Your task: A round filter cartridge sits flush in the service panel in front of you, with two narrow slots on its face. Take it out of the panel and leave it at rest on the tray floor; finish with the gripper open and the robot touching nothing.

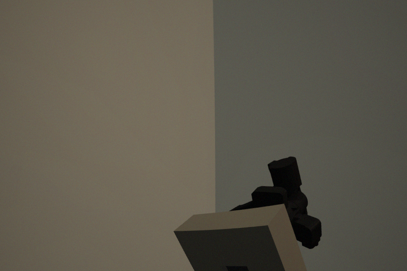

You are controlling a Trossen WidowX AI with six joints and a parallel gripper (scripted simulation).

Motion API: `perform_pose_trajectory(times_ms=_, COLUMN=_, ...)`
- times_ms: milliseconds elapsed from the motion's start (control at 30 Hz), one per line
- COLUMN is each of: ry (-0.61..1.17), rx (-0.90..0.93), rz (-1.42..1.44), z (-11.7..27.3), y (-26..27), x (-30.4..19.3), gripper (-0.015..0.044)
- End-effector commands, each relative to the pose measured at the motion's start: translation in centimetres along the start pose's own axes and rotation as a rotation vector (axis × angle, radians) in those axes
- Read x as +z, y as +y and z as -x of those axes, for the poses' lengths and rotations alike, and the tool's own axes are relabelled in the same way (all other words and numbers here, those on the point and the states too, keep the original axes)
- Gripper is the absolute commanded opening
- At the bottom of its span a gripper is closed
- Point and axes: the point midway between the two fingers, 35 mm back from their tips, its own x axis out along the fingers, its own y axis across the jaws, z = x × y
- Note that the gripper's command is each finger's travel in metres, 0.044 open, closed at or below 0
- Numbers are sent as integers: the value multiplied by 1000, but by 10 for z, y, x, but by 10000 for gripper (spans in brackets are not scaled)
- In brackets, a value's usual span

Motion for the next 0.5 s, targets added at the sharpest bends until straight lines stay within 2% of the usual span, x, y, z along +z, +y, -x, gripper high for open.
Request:
perform_pose_trajectory(times_ms=0, ry=-5, rx=0, rz=3, z=-3, y=1, x=1, gripper=93)
perform_pose_trajectory(times_ms=467, ry=-4, rx=0, rz=3, z=-6, y=1, x=1, gripper=93)
